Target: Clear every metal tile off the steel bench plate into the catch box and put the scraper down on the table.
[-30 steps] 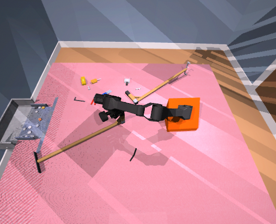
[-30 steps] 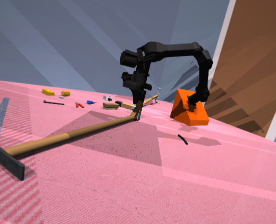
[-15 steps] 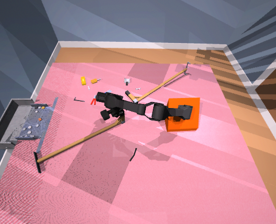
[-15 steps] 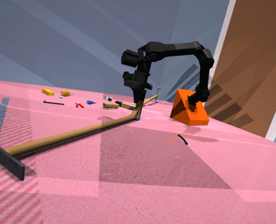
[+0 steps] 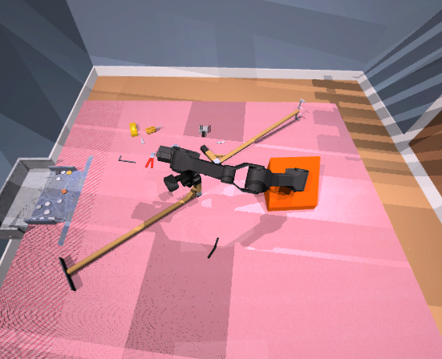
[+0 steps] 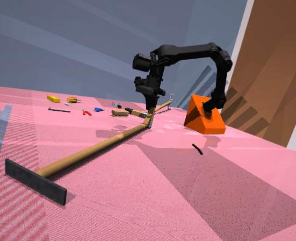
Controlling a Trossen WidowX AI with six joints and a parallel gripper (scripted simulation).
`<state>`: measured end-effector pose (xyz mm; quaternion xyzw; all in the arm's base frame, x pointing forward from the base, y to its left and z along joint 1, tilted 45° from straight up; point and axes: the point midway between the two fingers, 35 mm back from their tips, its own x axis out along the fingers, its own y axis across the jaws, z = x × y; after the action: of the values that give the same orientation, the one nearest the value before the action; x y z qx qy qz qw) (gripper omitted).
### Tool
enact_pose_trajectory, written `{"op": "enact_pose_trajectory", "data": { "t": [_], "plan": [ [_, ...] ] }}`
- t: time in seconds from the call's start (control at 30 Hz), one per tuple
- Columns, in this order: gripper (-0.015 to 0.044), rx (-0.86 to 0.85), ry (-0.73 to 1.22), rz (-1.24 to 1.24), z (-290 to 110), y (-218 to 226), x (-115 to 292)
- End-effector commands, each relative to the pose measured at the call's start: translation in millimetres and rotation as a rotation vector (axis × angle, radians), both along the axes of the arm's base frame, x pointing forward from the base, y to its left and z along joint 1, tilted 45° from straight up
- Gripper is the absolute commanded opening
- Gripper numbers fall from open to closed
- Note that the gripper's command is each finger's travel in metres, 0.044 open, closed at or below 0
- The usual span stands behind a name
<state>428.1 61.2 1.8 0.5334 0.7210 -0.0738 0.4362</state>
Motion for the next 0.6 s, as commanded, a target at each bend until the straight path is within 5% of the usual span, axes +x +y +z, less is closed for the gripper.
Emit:
{"op": "enact_pose_trajectory", "data": {
  "t": [0.0, 0.57],
  "plan": [
    [0.0000, -0.006, 0.015, 0.002, -6, -4, -8],
    [0.0000, -0.007, 0.016, 0.002, -12, -11, -21]
  ]
}}
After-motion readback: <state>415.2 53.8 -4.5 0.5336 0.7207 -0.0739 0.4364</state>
